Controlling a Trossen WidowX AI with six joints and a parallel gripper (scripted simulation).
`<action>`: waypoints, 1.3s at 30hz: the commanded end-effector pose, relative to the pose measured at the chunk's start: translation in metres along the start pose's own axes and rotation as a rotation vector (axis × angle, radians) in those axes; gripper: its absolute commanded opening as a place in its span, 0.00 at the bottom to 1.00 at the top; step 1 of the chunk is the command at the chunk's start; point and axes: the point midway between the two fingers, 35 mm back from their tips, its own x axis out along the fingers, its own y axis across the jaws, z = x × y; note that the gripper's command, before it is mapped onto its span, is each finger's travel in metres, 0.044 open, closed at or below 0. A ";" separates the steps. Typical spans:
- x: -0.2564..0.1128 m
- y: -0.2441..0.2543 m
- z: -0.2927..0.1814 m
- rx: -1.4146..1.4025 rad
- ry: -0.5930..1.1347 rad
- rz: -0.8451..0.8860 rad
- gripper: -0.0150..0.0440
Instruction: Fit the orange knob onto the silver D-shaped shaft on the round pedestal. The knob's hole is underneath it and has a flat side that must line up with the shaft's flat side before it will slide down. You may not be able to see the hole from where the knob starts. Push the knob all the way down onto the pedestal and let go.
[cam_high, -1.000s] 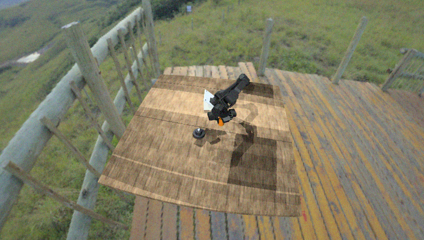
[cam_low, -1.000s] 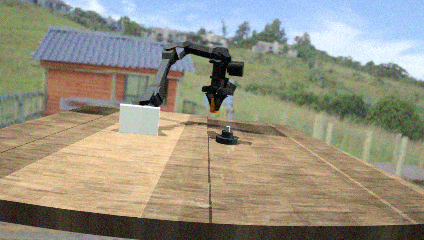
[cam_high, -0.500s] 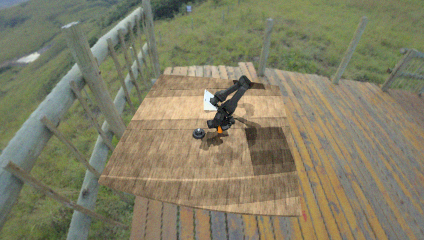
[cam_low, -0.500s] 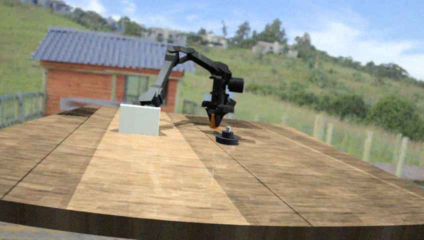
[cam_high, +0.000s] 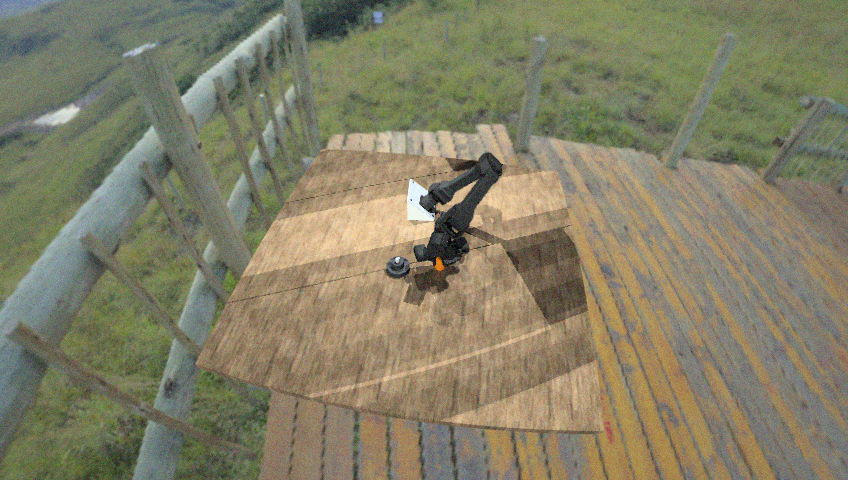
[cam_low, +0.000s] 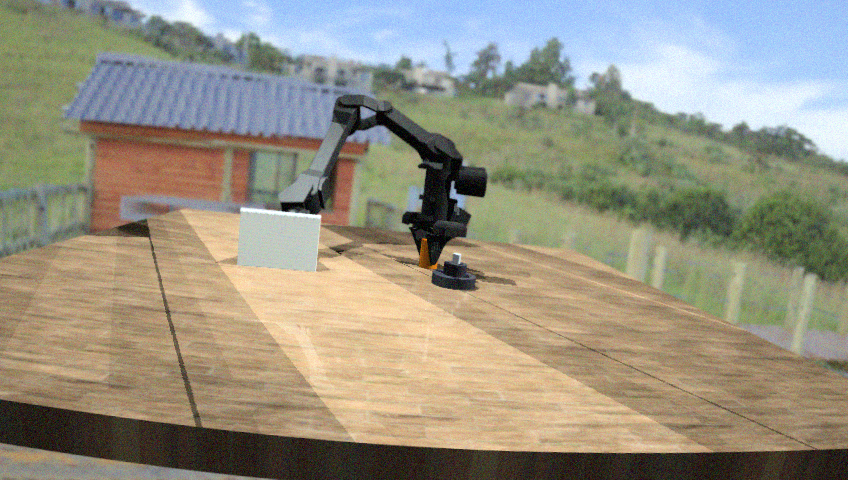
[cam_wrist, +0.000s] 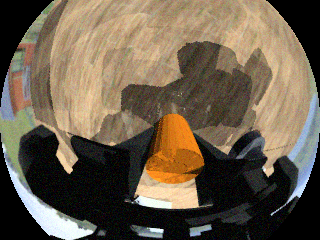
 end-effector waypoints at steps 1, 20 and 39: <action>0.000 0.000 0.000 -0.001 0.000 0.000 0.52; 0.000 0.000 0.000 -0.001 0.000 0.000 0.66; -0.066 0.000 0.000 0.006 -0.002 0.001 1.00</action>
